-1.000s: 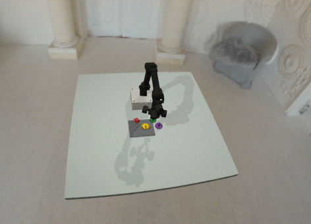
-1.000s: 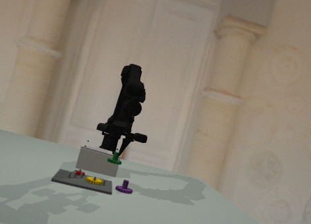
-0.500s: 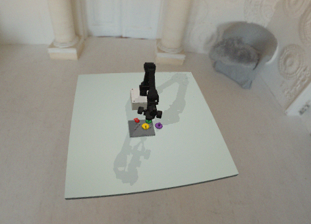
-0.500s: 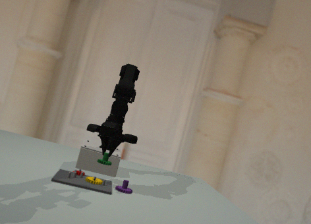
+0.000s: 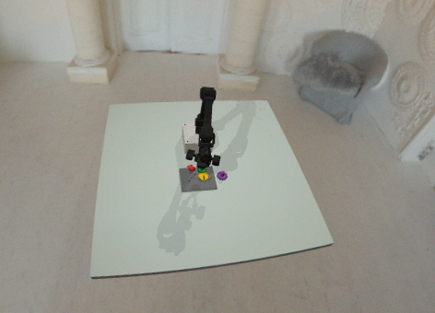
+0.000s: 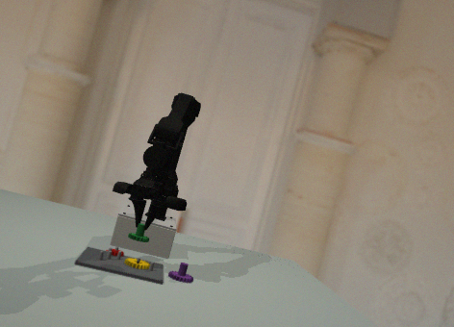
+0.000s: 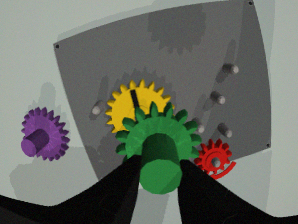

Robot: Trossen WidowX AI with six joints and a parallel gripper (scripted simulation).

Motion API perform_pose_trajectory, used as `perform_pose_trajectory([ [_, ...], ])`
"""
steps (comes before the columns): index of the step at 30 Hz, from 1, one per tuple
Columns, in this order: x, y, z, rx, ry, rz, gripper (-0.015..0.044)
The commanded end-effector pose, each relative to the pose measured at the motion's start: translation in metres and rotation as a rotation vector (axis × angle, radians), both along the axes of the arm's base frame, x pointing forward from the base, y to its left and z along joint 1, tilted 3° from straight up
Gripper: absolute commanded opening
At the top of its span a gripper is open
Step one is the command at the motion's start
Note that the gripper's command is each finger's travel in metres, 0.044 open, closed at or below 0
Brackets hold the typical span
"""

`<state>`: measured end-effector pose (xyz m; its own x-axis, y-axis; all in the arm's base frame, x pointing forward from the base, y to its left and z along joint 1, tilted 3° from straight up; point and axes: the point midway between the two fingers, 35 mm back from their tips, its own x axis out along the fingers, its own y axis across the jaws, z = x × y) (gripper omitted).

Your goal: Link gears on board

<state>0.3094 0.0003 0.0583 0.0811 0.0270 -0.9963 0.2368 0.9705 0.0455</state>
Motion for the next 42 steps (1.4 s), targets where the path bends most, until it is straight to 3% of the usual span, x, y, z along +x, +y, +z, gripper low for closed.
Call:
perform_pose_trajectory([
  [1,-0.005,-0.010,-0.007,0.003,0.008,0.003,0.0000],
  [15,-0.013,-0.038,-0.019,0.001,0.007,0.003,0.0000],
  [42,-0.013,-0.039,-0.014,0.001,0.007,0.003,0.0000],
])
